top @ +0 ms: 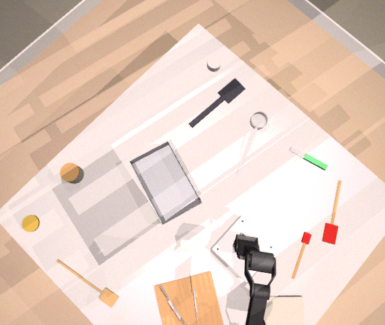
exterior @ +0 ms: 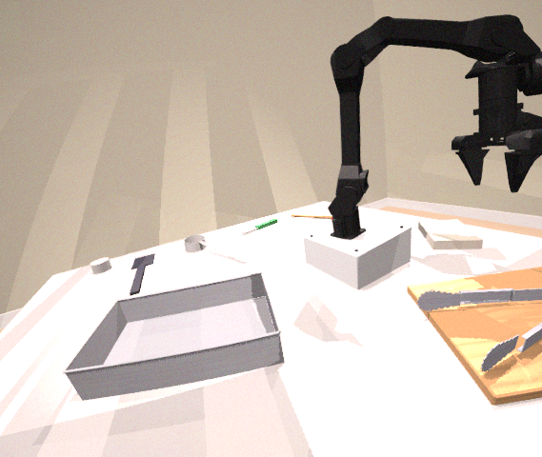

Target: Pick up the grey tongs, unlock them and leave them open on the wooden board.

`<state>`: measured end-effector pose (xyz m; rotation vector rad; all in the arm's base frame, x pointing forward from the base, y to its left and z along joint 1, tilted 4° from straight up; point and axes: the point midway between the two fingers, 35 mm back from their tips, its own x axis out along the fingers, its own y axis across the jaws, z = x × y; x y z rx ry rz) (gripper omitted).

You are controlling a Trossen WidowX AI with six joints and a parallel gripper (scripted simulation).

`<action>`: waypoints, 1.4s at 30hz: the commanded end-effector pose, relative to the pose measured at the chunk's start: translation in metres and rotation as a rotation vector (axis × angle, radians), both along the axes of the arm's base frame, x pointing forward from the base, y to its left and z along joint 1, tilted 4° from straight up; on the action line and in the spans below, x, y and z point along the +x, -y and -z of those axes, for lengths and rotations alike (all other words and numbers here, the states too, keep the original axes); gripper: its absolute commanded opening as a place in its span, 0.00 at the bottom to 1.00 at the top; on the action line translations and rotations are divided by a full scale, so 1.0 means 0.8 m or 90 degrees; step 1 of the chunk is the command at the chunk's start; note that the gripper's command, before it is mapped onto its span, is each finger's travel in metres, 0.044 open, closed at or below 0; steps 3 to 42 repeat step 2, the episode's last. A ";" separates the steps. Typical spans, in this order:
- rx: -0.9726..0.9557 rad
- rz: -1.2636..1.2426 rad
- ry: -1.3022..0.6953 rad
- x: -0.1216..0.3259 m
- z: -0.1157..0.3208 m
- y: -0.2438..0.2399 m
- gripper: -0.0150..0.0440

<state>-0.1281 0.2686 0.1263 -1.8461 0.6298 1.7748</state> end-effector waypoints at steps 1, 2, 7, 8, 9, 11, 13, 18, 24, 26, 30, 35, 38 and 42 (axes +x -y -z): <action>-0.002 -0.001 0.001 0.000 0.000 0.001 1.00; -0.002 -0.001 0.001 0.000 0.000 0.001 1.00; -0.002 -0.001 0.001 0.000 0.000 0.001 1.00; -0.002 -0.001 0.001 0.000 0.000 0.001 1.00; -0.002 -0.001 0.001 0.000 0.000 0.001 1.00; -0.002 -0.001 0.001 0.000 0.000 0.001 1.00; -0.002 -0.001 0.001 0.000 0.000 0.001 1.00; -0.002 -0.001 0.001 0.000 0.000 0.001 1.00; -0.002 -0.001 0.001 0.000 0.000 0.001 1.00; -0.002 -0.001 0.001 0.000 0.000 0.001 1.00; -0.002 -0.001 0.001 0.000 0.000 0.001 1.00; -0.002 -0.001 0.001 0.000 0.000 0.001 1.00; -0.002 -0.001 0.001 0.000 0.000 0.001 1.00; -0.002 -0.001 0.001 0.000 0.000 0.001 1.00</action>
